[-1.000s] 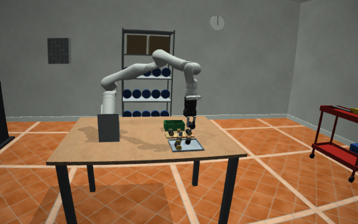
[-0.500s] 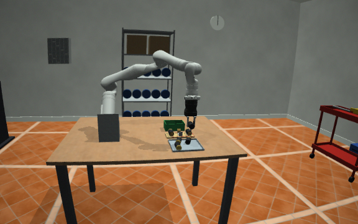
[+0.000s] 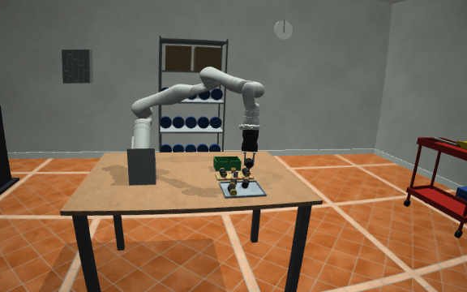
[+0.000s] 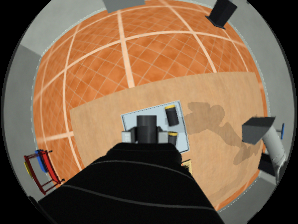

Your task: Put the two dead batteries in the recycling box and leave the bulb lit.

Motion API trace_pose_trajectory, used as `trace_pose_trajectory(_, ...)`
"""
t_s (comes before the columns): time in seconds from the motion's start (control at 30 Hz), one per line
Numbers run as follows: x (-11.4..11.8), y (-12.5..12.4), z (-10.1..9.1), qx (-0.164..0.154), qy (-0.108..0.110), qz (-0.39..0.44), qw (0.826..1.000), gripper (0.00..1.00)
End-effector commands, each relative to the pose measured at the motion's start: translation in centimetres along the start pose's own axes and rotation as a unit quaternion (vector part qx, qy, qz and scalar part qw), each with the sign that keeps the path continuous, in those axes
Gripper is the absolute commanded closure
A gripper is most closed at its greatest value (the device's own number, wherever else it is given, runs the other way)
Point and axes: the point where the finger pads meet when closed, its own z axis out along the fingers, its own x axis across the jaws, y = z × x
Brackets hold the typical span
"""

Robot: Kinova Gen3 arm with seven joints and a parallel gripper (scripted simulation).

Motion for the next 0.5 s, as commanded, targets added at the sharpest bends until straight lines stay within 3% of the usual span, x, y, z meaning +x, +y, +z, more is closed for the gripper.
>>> trace_pose_trajectory(0.0,-0.05,-0.04,-0.05,0.001,0.0,0.013,1.0,0.43)
trace_pose_trajectory(0.47,-0.05,-0.04,-0.05,0.001,0.0,0.121,0.993,0.43)
